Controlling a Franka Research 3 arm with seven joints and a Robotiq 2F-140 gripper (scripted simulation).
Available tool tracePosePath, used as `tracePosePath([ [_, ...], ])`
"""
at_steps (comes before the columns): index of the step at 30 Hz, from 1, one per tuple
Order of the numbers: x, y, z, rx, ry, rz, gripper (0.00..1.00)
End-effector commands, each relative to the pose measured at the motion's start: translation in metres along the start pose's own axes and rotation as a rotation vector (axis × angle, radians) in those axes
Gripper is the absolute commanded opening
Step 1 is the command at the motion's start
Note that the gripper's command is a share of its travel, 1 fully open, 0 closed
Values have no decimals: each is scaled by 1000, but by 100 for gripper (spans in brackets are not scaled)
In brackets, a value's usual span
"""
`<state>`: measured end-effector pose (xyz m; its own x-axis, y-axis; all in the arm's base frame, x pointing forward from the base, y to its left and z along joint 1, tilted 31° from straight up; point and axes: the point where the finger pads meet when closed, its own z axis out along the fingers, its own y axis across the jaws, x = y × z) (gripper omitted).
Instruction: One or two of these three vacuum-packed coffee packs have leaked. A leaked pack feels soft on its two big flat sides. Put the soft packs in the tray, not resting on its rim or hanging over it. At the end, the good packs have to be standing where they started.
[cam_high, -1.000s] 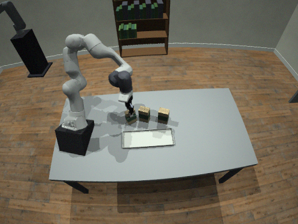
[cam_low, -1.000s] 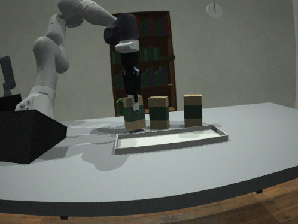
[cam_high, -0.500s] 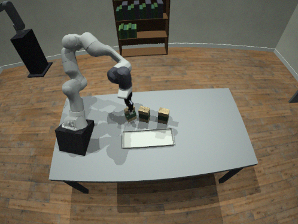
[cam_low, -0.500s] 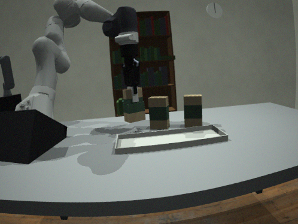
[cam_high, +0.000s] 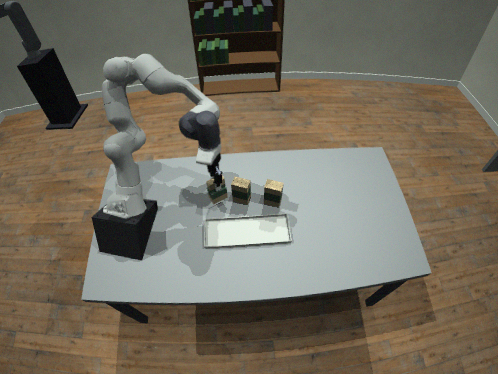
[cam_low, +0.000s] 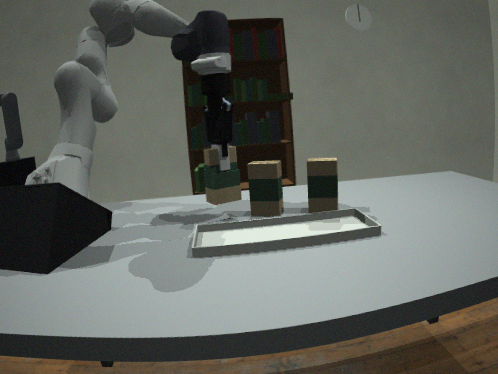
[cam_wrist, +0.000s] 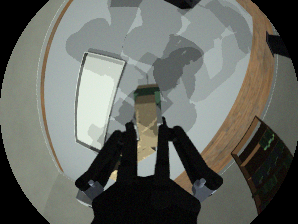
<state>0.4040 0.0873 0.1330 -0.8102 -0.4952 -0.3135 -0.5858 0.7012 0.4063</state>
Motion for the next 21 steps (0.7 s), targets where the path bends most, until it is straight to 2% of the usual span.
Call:
tracePosePath([
  [1, -2, -2, -4, 5, -4, 6, 25],
  [21, -2, -2, -4, 5, -4, 6, 25],
])
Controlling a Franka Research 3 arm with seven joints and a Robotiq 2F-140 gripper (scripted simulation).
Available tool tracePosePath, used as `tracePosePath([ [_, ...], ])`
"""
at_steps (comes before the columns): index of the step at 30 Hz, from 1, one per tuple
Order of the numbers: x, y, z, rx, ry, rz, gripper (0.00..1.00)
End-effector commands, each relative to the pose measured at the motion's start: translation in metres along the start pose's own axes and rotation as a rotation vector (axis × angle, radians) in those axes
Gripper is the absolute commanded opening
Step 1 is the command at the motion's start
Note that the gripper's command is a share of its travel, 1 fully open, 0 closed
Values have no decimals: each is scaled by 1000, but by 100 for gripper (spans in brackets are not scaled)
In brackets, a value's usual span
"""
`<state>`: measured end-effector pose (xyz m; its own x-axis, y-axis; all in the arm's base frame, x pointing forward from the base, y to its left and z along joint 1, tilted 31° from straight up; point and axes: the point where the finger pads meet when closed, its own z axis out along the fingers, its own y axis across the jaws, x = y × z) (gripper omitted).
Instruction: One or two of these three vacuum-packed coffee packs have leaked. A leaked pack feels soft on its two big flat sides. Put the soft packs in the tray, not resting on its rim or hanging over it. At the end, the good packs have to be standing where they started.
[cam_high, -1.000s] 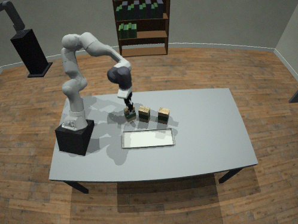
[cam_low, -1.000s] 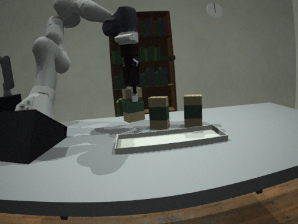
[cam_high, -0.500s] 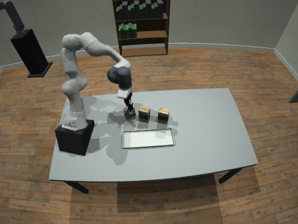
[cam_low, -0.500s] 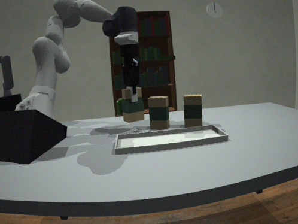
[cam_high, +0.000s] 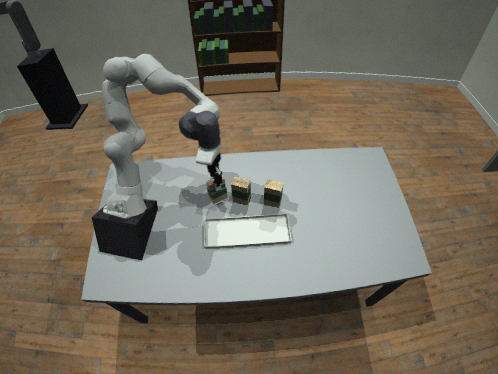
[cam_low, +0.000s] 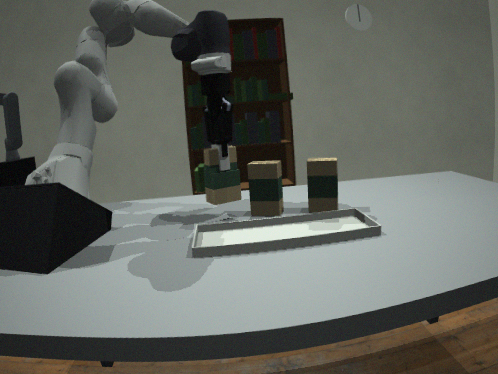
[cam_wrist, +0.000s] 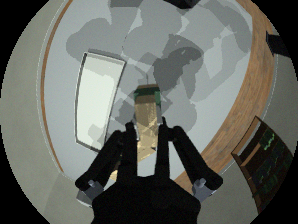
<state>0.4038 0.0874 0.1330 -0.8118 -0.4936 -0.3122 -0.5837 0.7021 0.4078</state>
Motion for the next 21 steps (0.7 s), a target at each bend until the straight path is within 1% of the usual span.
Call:
tracePosePath([
  [1, -2, -2, -4, 6, -5, 4, 25],
  [14, -1, -3, -4, 6, -5, 4, 25],
  [18, 2, -10, -4, 6, -5, 4, 25],
  [21, 7, -21, -4, 6, -5, 4, 25],
])
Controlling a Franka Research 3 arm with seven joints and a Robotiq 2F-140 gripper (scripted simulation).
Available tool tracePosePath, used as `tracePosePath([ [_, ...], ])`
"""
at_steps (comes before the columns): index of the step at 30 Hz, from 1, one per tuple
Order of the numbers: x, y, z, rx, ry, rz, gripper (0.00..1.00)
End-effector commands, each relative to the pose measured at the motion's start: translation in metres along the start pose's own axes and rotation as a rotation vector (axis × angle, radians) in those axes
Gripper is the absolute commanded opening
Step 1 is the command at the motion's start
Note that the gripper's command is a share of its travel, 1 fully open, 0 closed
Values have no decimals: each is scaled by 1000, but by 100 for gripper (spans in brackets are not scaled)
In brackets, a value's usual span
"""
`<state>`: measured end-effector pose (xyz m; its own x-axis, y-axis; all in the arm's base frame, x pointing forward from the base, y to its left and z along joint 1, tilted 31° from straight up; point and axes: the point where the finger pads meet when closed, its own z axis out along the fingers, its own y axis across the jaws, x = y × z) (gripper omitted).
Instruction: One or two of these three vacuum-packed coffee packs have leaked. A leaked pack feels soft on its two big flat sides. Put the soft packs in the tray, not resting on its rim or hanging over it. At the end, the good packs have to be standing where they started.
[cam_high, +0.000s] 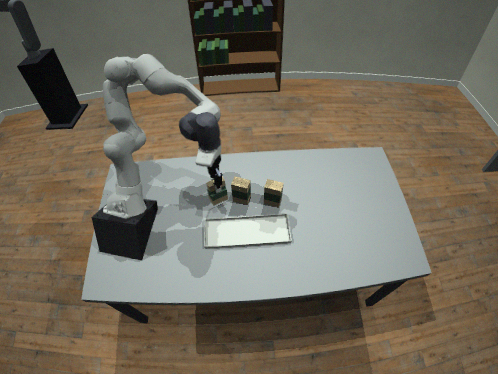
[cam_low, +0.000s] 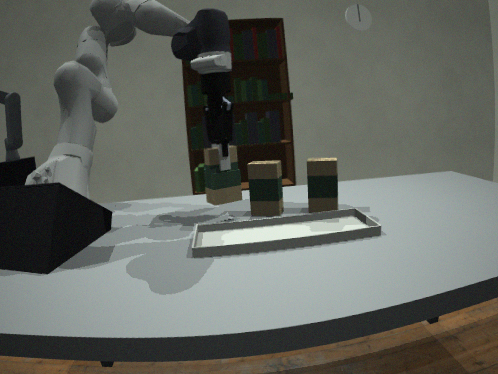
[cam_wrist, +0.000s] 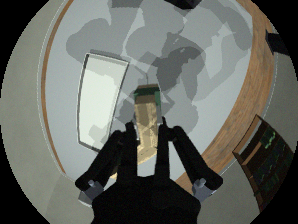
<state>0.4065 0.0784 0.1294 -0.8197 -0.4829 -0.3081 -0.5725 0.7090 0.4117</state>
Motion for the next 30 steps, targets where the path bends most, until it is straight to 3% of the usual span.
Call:
tracePosePath([
  [1, 5, -16, -2, 5, -3, -10, 25],
  [5, 10, -26, -2, 5, -3, -10, 25],
  [20, 53, -120, -3, 5, -3, -10, 25],
  [30, 66, -148, -3, 5, -3, -10, 25],
])
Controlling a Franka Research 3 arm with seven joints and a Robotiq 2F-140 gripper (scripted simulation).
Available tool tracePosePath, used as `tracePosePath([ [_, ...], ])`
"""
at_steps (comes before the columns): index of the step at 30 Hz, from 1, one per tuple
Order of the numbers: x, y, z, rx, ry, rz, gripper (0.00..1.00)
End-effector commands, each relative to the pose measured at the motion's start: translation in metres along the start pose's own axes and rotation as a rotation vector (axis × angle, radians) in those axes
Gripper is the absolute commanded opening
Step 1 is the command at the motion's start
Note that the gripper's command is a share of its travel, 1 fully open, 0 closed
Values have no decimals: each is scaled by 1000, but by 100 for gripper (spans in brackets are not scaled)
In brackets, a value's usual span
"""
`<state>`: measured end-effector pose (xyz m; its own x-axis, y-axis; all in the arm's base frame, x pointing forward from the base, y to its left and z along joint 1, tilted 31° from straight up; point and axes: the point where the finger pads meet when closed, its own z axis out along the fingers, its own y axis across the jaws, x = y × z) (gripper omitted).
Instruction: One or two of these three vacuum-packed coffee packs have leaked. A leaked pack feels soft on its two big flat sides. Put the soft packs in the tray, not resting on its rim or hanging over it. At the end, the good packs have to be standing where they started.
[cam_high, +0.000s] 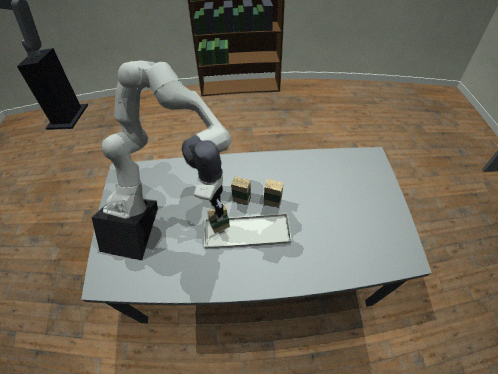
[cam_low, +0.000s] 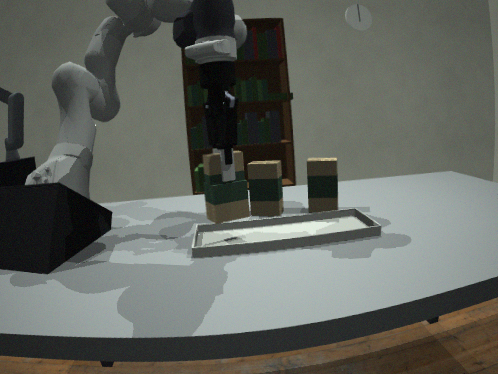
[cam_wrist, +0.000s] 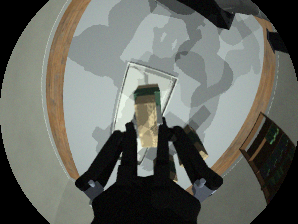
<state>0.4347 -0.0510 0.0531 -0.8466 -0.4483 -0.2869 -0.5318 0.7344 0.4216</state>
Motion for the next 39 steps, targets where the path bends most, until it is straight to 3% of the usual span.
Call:
tracePosePath([
  [1, 3, -10, -2, 0, -4, -59, 25],
  [26, 4, -13, 0, 0, -4, -59, 25],
  [39, 4, -13, 25, 0, -4, -59, 25],
])
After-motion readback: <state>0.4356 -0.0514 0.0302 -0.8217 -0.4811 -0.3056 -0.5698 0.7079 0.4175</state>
